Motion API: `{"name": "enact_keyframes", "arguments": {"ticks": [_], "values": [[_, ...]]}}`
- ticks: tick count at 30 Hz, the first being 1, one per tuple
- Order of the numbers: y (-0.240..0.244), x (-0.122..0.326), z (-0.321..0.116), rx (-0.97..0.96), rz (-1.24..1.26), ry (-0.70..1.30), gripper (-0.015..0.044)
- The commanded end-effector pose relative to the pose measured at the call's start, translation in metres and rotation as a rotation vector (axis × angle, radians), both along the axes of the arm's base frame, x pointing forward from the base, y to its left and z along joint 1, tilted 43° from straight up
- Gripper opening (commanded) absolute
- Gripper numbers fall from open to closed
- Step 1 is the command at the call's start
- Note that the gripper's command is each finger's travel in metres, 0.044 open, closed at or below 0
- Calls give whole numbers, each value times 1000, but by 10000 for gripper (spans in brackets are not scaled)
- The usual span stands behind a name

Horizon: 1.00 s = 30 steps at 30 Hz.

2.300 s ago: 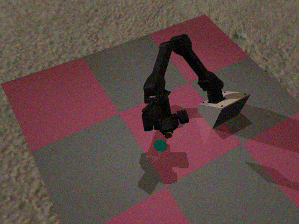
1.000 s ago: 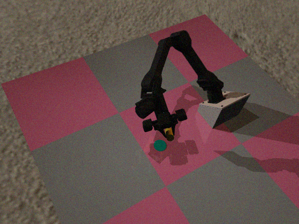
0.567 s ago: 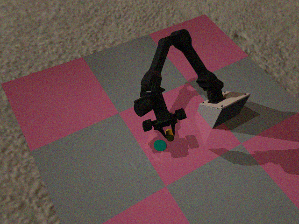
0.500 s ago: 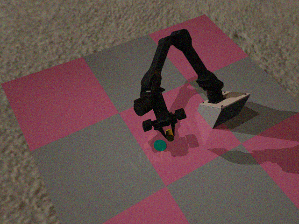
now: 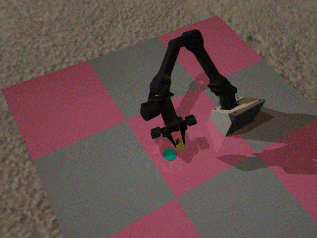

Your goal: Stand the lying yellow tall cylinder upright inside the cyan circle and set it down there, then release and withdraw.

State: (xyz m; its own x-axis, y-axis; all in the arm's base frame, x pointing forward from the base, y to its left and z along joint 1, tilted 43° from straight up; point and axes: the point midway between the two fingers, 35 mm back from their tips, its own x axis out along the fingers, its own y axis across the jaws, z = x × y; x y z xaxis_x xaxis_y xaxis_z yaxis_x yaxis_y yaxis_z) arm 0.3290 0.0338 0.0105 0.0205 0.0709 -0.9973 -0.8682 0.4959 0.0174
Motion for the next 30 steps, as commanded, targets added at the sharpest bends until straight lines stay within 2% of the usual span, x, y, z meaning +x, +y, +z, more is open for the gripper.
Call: {"name": "enact_keyframes", "arguments": {"ticks": [1,30], "values": [[1,0,2,28,9,-19,105],[-2,2,9,203,54,-148,105]]}}
